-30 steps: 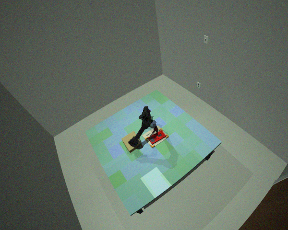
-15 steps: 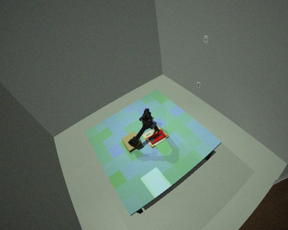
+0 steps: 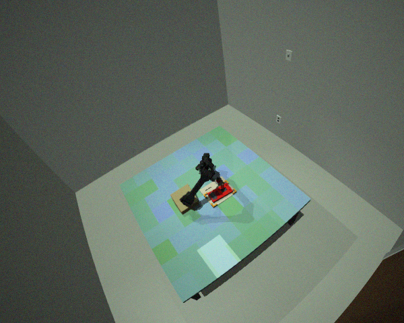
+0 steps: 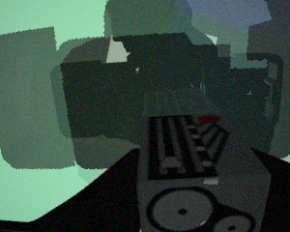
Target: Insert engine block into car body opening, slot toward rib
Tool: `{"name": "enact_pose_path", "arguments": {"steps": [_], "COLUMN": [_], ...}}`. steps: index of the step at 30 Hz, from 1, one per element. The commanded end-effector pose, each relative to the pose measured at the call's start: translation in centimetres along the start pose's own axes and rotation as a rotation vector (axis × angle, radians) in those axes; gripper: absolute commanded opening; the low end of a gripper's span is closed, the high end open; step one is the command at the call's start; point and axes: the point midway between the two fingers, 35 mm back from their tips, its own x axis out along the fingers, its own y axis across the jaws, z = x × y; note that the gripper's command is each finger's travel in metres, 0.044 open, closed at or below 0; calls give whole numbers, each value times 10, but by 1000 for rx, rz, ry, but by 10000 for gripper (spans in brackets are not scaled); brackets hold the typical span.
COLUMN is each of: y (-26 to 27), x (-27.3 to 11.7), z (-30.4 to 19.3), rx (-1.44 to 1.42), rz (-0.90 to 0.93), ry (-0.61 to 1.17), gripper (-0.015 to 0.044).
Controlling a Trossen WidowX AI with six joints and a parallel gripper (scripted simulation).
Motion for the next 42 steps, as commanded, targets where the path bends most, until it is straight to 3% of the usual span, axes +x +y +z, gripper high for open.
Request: {"name": "enact_pose_path", "arguments": {"steps": [1, 12, 27, 42], "y": [0, 0, 1, 1], "x": [1, 1, -43, -43], "z": [0, 0, 0, 0], "rx": [0, 0, 2, -4], "rz": [2, 2, 1, -3], "ry": [3, 3, 4, 2], "gripper": [157, 440, 440, 440]}}
